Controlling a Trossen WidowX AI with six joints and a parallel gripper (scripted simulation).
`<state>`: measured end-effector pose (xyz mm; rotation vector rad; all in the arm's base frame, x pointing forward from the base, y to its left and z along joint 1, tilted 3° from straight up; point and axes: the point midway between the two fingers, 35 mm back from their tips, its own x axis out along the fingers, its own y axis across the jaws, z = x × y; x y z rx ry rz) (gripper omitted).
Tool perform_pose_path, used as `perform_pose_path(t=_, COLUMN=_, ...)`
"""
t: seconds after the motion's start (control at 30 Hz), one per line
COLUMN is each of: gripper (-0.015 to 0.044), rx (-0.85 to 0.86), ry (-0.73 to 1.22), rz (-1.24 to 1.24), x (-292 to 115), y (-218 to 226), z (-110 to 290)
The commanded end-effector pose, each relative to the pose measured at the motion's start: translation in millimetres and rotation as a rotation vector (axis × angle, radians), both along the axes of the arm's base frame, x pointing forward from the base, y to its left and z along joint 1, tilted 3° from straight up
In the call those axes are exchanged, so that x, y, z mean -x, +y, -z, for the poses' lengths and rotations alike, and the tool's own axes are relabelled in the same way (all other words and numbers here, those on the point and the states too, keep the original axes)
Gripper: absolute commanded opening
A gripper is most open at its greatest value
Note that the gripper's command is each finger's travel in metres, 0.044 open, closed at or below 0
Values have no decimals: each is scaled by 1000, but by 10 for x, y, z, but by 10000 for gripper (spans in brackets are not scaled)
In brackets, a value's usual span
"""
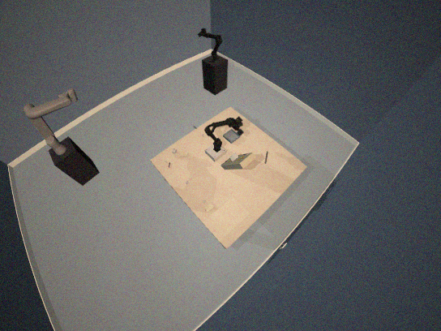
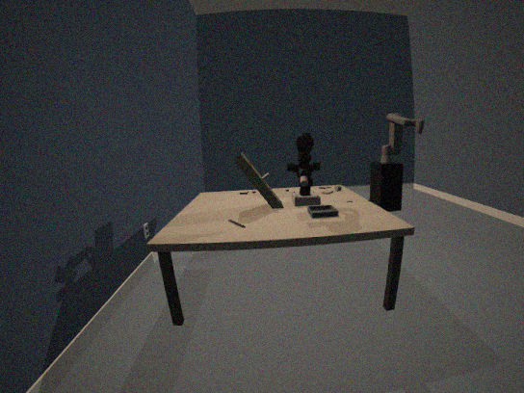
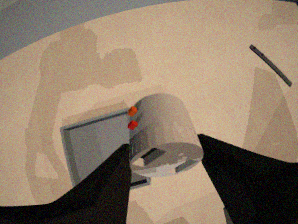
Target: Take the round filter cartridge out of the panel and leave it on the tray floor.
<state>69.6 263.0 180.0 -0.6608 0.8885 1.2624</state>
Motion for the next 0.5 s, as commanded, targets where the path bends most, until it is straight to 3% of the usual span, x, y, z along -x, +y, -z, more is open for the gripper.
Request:
perform_pose_path(t=0.0, gripper=0, rx=-15, ry=-6, rz=-48, x=146, y=44, z=89)
perform_pose_path(t=0.47, gripper=0, rx=-26, ry=-8, rz=-270, x=779, y=60, z=575)
